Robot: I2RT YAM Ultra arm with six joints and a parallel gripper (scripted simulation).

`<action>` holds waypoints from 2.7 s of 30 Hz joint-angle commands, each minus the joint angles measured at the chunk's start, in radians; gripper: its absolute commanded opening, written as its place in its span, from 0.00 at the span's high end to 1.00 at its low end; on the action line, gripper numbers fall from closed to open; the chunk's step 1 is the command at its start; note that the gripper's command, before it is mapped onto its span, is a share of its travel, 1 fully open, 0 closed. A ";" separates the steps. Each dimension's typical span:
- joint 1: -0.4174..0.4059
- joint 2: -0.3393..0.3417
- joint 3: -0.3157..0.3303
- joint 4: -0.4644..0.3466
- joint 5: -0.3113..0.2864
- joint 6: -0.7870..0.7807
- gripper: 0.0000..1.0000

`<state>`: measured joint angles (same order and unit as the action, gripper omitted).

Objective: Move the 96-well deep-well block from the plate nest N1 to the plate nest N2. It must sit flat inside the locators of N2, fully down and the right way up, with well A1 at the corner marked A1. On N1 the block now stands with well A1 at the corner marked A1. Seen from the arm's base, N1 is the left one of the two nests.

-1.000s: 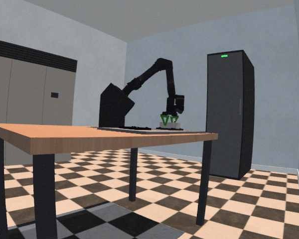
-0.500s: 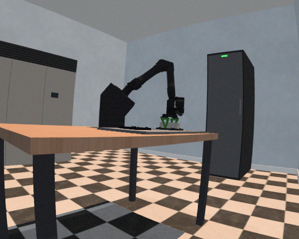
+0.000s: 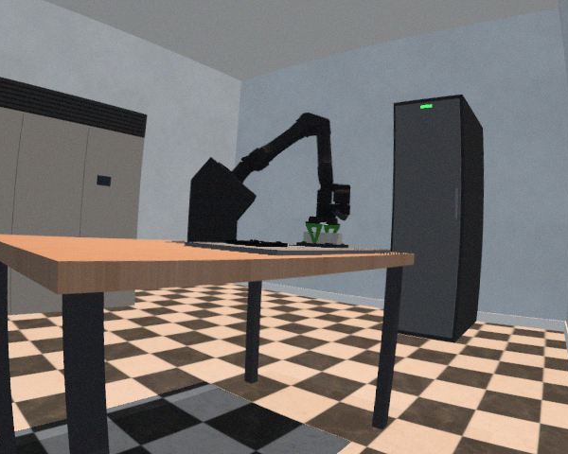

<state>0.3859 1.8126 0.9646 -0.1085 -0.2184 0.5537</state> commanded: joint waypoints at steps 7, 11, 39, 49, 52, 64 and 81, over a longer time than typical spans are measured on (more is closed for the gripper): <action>-0.002 -0.007 0.004 0.004 0.006 0.001 1.00; -0.002 -0.007 0.004 0.004 0.006 0.001 1.00; -0.003 -0.013 0.002 0.000 0.005 0.000 1.00; -0.014 -0.074 -0.012 -0.050 -0.001 -0.009 1.00; -0.015 -0.080 -0.013 -0.055 -0.002 -0.010 1.00; -0.029 -0.152 -0.023 -0.119 -0.010 -0.022 1.00; -0.048 -0.238 -0.026 -0.206 -0.021 -0.038 1.00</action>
<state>0.3443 1.6005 0.9367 -0.2947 -0.2390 0.5201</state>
